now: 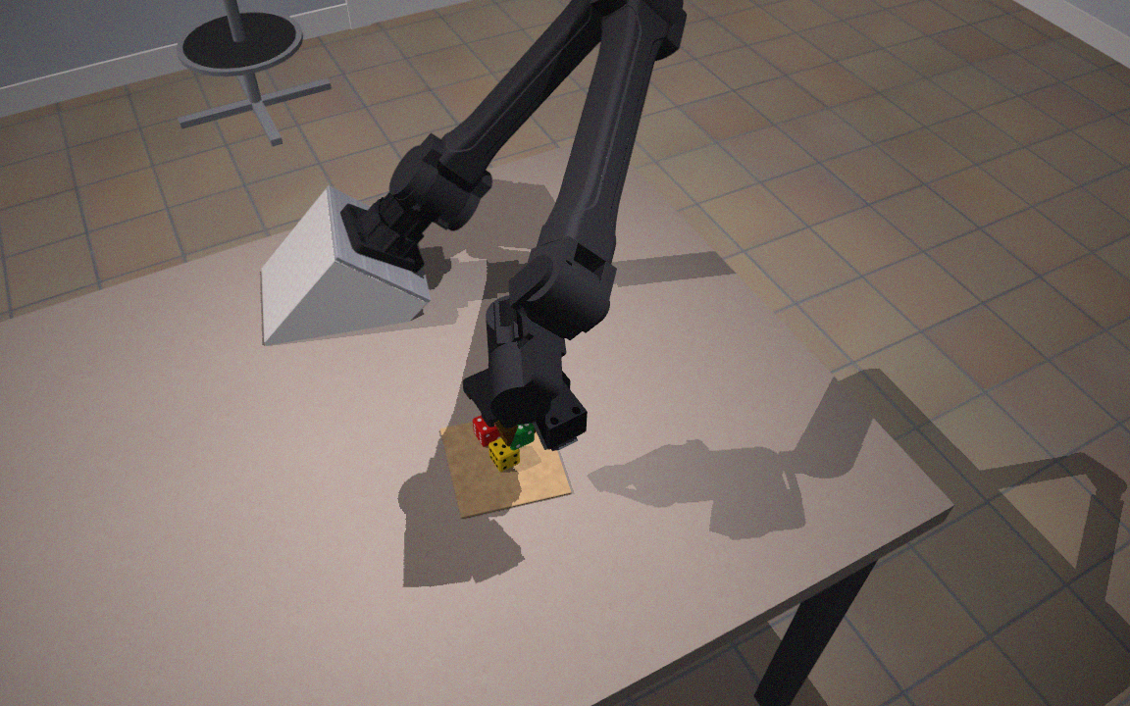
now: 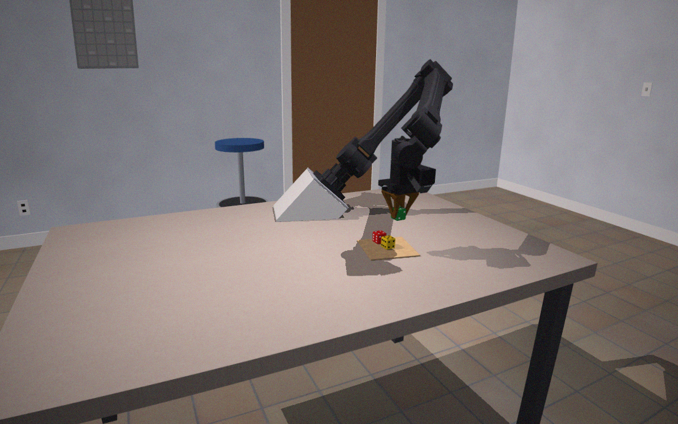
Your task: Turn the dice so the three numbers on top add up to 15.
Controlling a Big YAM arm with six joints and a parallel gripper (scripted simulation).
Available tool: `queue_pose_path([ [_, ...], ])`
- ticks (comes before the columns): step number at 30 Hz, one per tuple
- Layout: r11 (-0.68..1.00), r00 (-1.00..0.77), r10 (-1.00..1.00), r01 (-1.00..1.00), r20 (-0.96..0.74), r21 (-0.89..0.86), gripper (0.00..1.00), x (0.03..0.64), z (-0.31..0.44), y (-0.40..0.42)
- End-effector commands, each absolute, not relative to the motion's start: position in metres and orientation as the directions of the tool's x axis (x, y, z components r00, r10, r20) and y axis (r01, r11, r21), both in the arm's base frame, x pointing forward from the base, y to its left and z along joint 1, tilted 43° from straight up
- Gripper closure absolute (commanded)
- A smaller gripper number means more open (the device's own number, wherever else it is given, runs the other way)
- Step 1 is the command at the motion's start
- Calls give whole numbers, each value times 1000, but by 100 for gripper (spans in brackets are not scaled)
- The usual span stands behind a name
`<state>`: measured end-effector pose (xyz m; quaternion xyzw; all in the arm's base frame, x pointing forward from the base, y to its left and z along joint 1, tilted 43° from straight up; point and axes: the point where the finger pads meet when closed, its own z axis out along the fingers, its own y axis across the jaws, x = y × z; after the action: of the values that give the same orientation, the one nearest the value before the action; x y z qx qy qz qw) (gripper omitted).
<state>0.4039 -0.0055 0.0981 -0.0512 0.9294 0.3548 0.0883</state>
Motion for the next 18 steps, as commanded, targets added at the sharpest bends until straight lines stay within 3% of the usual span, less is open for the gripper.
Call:
queue_pose_path([
  [1,748,-973,-30,-174,-229,640,74,417,112,-4],
  [18,741,-980,-28,-152,-197,654,74,413,65,28],
])
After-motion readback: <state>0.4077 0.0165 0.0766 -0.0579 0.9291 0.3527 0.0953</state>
